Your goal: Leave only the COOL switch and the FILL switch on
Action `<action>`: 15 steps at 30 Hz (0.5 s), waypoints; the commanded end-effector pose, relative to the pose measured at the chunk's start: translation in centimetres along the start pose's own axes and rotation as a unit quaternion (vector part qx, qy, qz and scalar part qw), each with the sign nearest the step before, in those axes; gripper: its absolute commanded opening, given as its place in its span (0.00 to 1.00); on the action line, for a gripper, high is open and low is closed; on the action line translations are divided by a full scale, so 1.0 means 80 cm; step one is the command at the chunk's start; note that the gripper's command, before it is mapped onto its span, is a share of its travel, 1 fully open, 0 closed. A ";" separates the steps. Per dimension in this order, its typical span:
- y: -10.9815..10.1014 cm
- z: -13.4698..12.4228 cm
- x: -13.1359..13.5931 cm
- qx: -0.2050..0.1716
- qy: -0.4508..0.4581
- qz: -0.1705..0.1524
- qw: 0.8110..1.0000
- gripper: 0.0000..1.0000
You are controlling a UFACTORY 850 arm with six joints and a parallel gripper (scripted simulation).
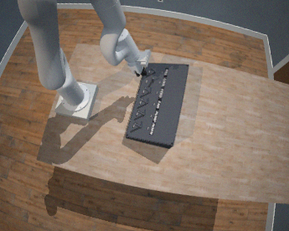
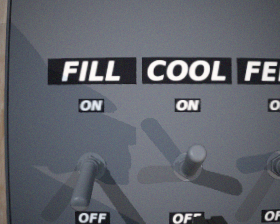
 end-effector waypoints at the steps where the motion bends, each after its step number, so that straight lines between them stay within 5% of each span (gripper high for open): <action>1: -0.023 0.002 -0.001 -0.004 -0.001 -0.005 1.000 0.00; 15: -0.068 0.003 -0.002 -0.004 -0.001 -0.006 1.000 0.00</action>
Point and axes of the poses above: the point where the finger pads meet when closed, its own y axis out along the fingers, its own x axis across the jaws, z = x × y, the point moved 9 cm from there along -y, back along the fingers, and after that the axes turned 15 degrees about -y, right-handed, at the moved point
